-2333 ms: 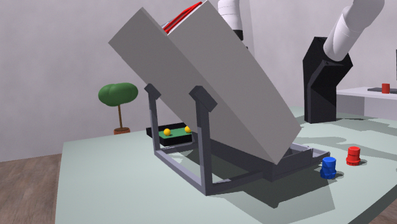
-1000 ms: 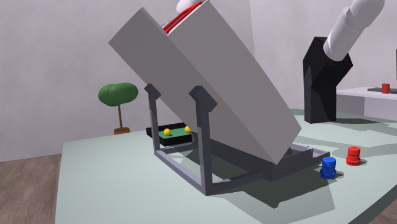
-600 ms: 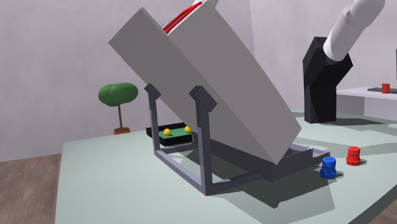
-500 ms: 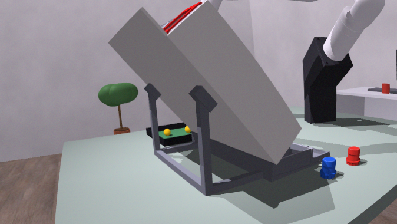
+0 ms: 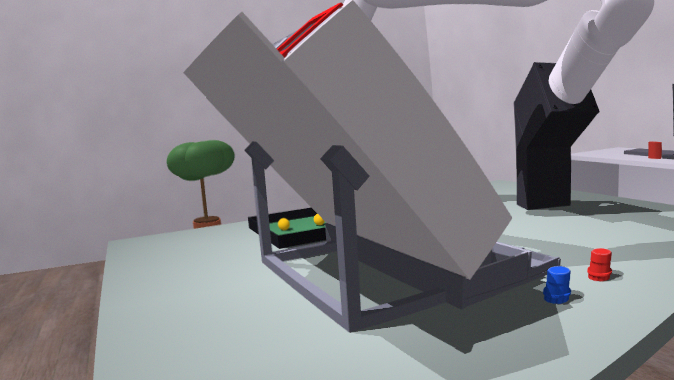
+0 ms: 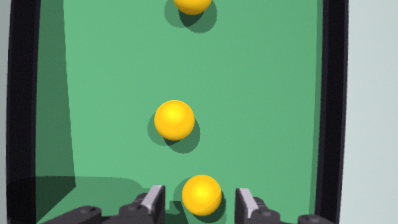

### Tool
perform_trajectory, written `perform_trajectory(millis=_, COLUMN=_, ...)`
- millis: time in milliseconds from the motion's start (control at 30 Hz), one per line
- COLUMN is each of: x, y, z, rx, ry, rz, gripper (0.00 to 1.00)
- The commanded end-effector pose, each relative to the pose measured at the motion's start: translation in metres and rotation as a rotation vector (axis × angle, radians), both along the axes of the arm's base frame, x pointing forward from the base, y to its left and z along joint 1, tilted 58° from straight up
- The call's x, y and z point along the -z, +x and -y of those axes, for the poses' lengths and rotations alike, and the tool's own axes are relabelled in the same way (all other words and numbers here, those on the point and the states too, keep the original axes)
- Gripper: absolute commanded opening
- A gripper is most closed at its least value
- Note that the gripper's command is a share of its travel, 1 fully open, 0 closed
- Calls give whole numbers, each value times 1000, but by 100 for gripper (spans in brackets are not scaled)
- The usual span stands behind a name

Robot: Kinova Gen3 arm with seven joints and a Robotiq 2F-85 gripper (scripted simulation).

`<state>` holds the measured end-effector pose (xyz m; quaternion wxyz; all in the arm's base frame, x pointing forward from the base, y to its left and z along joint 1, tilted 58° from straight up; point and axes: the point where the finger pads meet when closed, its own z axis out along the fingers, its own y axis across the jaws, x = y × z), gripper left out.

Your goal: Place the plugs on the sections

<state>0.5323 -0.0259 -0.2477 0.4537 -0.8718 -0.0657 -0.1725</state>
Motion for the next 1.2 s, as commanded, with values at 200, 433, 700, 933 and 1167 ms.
perform_trajectory(millis=200, x=0, y=0, z=1, rx=2, ry=-1, rz=1, gripper=50)
perform_trajectory(millis=433, x=4, y=2, z=-5, rx=2, ry=-1, rz=1, gripper=50)
perform_trajectory(millis=700, x=4, y=2, z=-5, rx=2, ry=-1, rz=1, gripper=50)
perform_trajectory(millis=933, x=8, y=4, z=-12, rx=2, ry=-1, rz=1, gripper=50)
perform_trajectory(millis=1167, x=8, y=4, z=-12, rx=2, ry=-1, rz=1, gripper=50)
